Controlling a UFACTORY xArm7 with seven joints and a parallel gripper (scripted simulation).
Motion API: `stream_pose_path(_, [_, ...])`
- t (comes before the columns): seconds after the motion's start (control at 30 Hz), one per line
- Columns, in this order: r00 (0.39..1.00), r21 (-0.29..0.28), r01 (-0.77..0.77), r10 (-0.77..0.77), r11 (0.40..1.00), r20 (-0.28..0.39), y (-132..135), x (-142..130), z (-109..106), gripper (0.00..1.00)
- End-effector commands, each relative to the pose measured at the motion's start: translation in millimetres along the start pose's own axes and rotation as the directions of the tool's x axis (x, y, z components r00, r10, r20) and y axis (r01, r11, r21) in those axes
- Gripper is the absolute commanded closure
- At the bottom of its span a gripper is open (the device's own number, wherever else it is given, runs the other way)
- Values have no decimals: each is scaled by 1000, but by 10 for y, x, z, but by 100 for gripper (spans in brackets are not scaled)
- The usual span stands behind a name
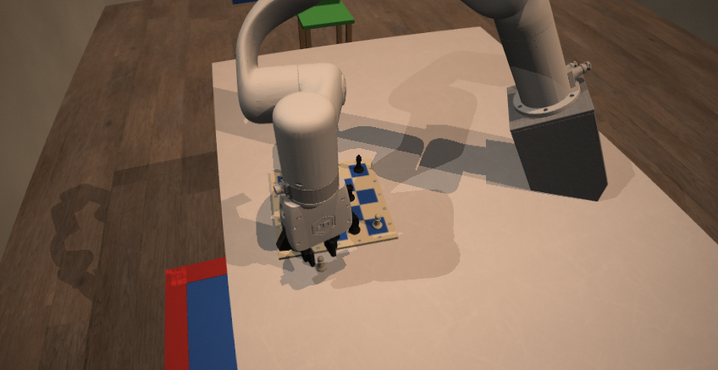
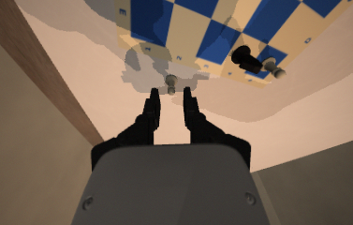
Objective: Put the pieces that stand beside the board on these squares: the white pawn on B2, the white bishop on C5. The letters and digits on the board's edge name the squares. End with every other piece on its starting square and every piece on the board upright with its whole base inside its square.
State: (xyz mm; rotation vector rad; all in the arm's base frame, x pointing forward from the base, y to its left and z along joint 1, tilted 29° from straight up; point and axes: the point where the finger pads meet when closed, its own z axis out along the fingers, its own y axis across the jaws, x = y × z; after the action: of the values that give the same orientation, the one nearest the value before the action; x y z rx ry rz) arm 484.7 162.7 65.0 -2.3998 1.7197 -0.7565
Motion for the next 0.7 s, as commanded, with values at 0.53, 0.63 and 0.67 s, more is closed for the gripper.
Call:
stream_pose_path(0.53, [1000,3,1,-1,1000,1,-13,-8,124,66])
stream_pose_path(0.63, [1000,3,1,-1,1000,1,-13,-8,186,66])
stream_pose_path(0.67, [1000,3,1,-1,1000,1,-13,-8,205,66])
